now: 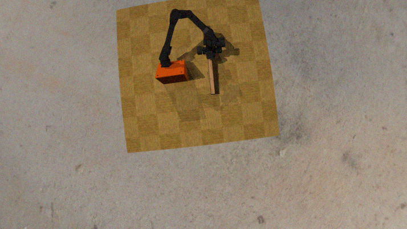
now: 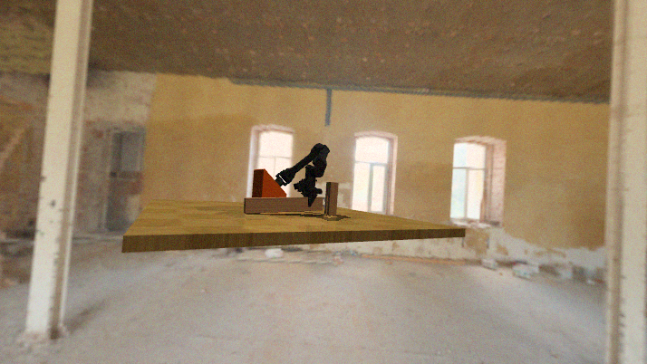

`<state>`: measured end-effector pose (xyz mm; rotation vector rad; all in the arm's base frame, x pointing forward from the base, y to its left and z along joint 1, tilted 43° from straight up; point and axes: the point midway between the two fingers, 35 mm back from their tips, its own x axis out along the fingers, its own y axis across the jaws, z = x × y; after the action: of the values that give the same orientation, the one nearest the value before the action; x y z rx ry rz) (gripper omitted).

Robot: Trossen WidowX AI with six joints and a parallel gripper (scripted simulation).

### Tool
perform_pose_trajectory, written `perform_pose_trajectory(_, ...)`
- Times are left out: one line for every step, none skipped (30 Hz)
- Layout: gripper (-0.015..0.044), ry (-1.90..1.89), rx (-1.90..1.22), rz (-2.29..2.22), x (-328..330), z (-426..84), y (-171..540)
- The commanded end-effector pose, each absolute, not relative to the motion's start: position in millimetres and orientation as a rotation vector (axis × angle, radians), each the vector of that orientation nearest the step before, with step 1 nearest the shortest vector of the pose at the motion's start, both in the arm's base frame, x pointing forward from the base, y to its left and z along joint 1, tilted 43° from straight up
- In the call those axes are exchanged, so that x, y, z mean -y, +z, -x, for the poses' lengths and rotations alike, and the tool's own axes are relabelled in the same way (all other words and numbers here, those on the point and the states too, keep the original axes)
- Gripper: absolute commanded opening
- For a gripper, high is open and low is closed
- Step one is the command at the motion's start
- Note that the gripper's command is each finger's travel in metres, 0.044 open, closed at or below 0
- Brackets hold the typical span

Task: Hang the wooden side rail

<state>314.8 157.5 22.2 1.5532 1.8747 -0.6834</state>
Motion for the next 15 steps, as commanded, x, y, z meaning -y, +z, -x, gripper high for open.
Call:
perform_pose_trajectory(0.0000,-0.679,-1.863,-1.569,-155.9,-318.6,26.9)
perform_pose_trajectory(0.0000,-0.679,-1.863,-1.569,-156.0,-318.6,27.0)
perform_pose_trajectory(0.0000,-0.679,-1.863,-1.569,-156.0,-318.6,27.0)
perform_pose_trajectory(0.0000,-0.679,-1.863,-1.569,-156.1,-318.6,27.1)
perform_pose_trajectory(0.0000,-0.679,-1.863,-1.569,-156.2,-318.6,27.2)
perform_pose_trajectory(0.0000,-0.679,-1.863,-1.569,-156.2,-318.6,27.3)
perform_pose_trajectory(0.0000,-0.679,-1.863,-1.569,-156.3,-318.6,27.3)
perform_pose_trajectory(0.0000,-0.679,-1.863,-1.569,-156.4,-318.6,27.4)
perform_pose_trajectory(0.0000,-0.679,-1.863,-1.569,-156.5,-318.6,27.5)
perform_pose_trajectory(0.0000,-0.679,-1.863,-1.569,-156.6,-318.5,27.5)
perform_pose_trajectory(0.0000,-0.679,-1.863,-1.569,-156.7,-318.5,27.6)
perform_pose_trajectory(0.0000,-0.679,-1.863,-1.569,-156.7,-318.5,27.7)
perform_pose_trajectory(0.0000,-0.679,-1.863,-1.569,-156.8,-318.4,27.7)
perform_pose_trajectory(0.0000,-0.679,-1.863,-1.569,-156.9,-318.4,27.8)
perform_pose_trajectory(0.0000,-0.679,-1.863,-1.569,-157.0,-318.4,27.8)
